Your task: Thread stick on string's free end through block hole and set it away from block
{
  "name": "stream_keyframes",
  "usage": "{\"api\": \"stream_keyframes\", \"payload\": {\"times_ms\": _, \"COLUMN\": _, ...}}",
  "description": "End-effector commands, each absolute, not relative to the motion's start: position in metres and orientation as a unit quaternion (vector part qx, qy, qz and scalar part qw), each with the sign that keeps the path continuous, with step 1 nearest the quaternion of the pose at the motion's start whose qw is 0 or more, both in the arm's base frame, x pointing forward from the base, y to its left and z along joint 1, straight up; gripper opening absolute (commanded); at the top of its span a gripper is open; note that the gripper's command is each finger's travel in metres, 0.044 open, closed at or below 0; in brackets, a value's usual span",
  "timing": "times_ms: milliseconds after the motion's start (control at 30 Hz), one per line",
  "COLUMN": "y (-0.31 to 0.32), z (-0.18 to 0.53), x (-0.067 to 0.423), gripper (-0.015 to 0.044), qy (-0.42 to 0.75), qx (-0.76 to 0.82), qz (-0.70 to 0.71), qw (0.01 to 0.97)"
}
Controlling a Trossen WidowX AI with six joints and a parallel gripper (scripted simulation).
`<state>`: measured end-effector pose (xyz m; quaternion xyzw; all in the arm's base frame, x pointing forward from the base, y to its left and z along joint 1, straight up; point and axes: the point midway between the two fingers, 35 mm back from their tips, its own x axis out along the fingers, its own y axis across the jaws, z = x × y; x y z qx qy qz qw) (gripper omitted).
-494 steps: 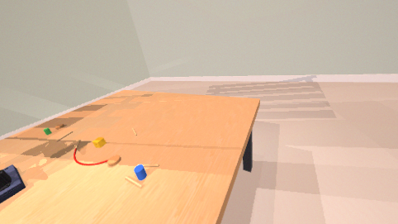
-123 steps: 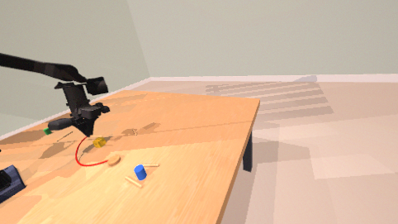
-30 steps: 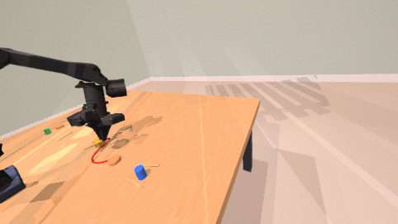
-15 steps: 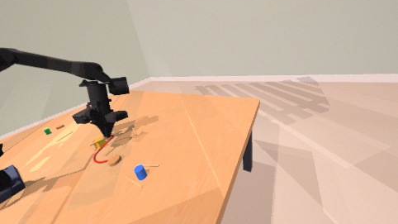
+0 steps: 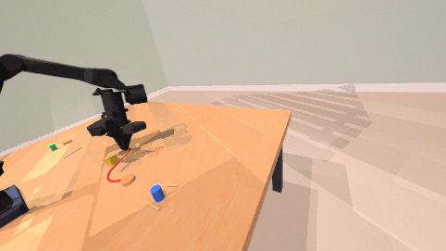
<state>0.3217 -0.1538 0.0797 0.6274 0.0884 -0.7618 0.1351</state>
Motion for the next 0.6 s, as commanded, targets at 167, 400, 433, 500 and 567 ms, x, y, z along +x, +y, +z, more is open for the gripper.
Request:
{"api": "stream_keyframes", "payload": {"times_ms": 167, "y": -0.149, "z": 0.079, "x": 0.334, "gripper": 0.0000, "qy": 0.088, "qx": 0.637, "qz": -0.755, "qw": 0.132}}
{"api": "stream_keyframes", "payload": {"times_ms": 400, "y": -0.146, "z": 0.079, "x": 0.342, "gripper": 0.0000, "qy": 0.088, "qx": 0.642, "qz": -0.750, "qw": 0.132}}
{"api": "stream_keyframes", "payload": {"times_ms": 433, "y": -0.145, "z": 0.079, "x": 0.343, "gripper": 0.0000, "qy": 0.088, "qx": 0.643, "qz": -0.750, "qw": 0.132}}
{"api": "stream_keyframes", "payload": {"times_ms": 500, "y": -0.144, "z": 0.080, "x": 0.345, "gripper": 0.0000, "qy": 0.088, "qx": 0.644, "qz": -0.748, "qw": 0.131}}
{"api": "stream_keyframes", "payload": {"times_ms": 567, "y": -0.143, "z": 0.080, "x": 0.347, "gripper": 0.0000, "qy": 0.088, "qx": 0.646, "qz": -0.747, "qw": 0.131}}
